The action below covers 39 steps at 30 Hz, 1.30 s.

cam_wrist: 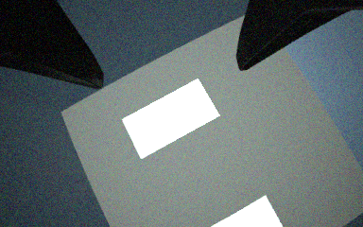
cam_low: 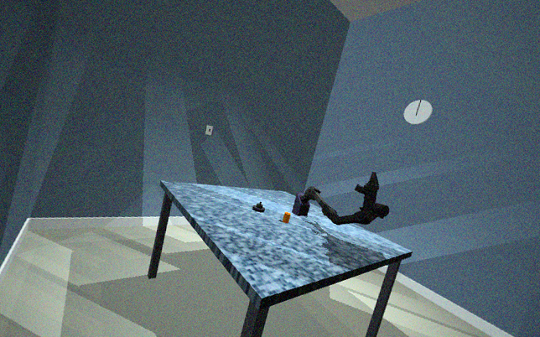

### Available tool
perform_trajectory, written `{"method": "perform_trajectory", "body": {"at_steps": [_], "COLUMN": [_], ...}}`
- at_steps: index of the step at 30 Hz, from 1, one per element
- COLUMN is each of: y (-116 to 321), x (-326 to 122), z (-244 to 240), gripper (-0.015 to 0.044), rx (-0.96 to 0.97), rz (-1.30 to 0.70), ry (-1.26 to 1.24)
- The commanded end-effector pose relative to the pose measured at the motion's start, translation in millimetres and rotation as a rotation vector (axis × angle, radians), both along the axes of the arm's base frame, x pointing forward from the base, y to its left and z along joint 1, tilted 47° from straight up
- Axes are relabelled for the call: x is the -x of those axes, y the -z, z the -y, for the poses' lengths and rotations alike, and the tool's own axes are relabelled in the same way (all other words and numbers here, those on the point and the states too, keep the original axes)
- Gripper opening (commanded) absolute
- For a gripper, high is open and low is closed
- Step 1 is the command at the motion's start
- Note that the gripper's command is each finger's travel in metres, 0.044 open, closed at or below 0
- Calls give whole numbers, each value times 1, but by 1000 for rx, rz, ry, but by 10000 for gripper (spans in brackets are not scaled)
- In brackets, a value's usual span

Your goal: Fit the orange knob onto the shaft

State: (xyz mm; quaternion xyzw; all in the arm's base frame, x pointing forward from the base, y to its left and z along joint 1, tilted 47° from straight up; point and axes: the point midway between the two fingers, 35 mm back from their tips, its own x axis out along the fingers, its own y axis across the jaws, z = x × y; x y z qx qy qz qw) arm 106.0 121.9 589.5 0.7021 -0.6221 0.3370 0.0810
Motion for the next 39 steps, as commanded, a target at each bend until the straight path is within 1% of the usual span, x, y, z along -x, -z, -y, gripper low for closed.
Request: {"method": "perform_trajectory", "body": {"at_steps": [1, 2, 4, 8, 12, 17, 22, 25, 29, 32, 35, 39], "y": [0, 0, -2, 2, 17, 52, 100, 130, 177, 213, 250, 283], "x": [0, 2, 16, 43, 48, 27, -17, -47, -88, -117, -140, -158], "z": [0, 2, 23, 87, 146, 215, 262, 276, 280, 271, 253, 233], "gripper": [426, 440, 440, 440, 440, 440, 440, 440, 440, 440, 440, 440], "rx": [0, -8, -73, -287, -515, -868, -1262, -1488, -1809, -2039, -2240, -2402], "rz": [0, 9, 82, 298, 491, 734, 945, 1037, 1166, 1244, 1301, 1332], "ry": [0, -12, -107, -372, -584, -800, -912, -920, -851, -734, -560, -361]}}
